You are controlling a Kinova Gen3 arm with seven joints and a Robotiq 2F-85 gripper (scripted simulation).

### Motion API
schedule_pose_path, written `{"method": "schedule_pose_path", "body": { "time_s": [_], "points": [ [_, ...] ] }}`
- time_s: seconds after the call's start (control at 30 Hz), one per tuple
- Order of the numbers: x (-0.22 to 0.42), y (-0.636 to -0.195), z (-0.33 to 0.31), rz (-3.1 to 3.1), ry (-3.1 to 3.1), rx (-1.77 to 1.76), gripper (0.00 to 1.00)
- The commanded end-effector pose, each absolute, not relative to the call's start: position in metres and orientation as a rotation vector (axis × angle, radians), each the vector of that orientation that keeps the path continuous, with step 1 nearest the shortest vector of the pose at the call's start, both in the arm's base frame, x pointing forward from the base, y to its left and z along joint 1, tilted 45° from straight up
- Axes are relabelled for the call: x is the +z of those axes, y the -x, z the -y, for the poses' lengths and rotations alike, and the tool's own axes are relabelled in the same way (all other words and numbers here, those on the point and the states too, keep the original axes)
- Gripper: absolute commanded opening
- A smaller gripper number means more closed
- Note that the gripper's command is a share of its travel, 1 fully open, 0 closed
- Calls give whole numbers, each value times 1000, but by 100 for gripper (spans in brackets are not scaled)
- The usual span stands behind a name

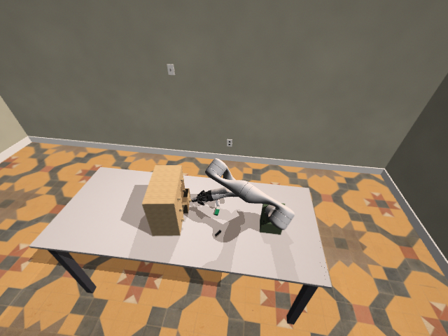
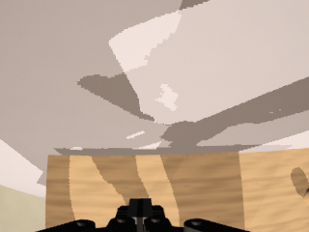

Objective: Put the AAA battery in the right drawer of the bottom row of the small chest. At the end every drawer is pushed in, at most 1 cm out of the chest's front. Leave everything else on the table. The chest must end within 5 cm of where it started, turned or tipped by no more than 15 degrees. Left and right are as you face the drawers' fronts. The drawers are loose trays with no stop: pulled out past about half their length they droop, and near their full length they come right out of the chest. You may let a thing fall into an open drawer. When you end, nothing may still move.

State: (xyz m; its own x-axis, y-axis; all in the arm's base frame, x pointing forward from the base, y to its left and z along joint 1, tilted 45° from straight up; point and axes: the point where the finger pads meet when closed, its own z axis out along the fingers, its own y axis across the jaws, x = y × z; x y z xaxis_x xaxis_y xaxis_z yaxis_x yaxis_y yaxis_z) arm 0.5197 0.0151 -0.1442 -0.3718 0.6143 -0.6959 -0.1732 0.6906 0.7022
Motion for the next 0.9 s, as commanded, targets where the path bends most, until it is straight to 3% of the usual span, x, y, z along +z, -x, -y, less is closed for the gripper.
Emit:
{"method": "schedule_pose_path", "body": {
  "time_s": [0.0,0.87],
  "points": [
    [-141,-526,-15,-1762,-345,864,0],
    [-138,-548,-19,-1762,-345,864,0]
  ]
}}
